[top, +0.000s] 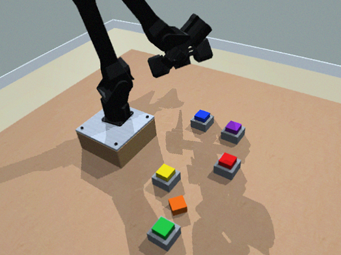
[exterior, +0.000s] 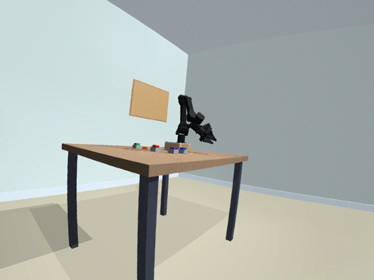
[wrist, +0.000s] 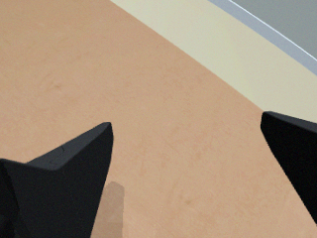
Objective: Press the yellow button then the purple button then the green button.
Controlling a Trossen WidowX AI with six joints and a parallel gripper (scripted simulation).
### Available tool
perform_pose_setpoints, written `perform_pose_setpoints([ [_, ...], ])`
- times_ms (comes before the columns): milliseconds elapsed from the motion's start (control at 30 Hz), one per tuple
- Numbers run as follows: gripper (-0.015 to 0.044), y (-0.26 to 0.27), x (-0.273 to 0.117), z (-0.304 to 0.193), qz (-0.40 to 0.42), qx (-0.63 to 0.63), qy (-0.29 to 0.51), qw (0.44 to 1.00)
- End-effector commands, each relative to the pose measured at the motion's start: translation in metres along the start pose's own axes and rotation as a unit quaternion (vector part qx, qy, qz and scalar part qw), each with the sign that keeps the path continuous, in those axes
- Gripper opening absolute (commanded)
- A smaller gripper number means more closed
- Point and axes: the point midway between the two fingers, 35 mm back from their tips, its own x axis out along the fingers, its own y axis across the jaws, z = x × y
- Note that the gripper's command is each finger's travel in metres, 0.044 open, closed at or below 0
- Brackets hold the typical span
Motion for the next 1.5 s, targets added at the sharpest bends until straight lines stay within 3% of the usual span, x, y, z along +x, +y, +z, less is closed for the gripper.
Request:
perform_pose_setpoints([
  [0, 0.0400, -0.002, -0.001, -0.002, -0.003, 0.006, 0.004, 1.000],
  [200, 0.0400, -0.049, -0.053, -0.060, -0.104, 0.199, 0.107, 0.969],
  [433, 0.0400, -0.064, -0.147, -0.129, -0.226, 0.439, 0.208, 0.844],
  [733, 0.0400, -0.008, -0.276, -0.177, -0.338, 0.685, 0.283, 0.580],
  [1000, 0.0400, 0.080, -0.356, -0.165, -0.375, 0.821, 0.296, 0.312],
  [1300, 0.0400, 0.082, -0.357, -0.164, -0.375, 0.824, 0.296, 0.306],
  [1467, 0.0269, 0.095, -0.329, -0.206, -0.375, 0.824, 0.296, 0.306],
])
